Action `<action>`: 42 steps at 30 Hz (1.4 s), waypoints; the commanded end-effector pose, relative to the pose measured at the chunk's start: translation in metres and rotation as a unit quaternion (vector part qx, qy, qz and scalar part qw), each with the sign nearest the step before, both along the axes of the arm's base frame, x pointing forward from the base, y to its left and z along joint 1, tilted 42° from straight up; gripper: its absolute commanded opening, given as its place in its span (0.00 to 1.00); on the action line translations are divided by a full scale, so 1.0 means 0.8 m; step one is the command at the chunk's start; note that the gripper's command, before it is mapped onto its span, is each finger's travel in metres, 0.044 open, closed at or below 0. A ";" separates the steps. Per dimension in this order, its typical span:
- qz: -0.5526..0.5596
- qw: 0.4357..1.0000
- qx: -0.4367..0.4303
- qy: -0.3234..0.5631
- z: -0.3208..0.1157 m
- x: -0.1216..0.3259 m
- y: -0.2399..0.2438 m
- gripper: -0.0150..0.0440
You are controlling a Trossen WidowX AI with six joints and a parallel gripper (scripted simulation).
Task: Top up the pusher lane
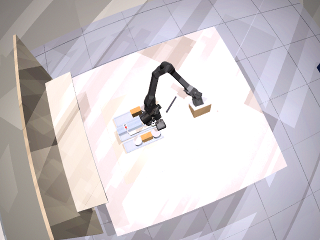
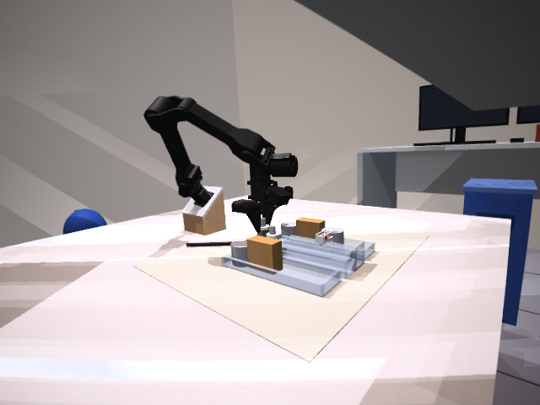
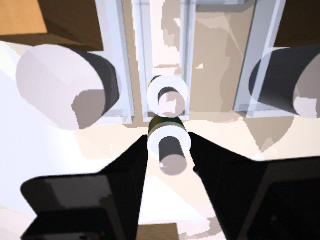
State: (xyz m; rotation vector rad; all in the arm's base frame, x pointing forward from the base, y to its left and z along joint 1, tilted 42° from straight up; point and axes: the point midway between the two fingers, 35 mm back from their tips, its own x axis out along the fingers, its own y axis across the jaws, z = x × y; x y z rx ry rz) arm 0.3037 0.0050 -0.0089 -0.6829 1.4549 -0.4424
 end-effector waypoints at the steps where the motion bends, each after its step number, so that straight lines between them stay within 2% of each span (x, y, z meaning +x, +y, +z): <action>1: 0.002 1.000 0.000 -0.009 0.002 0.009 0.002 0.25; 42: 0.002 1.000 0.000 -0.010 0.004 0.028 0.004 0.25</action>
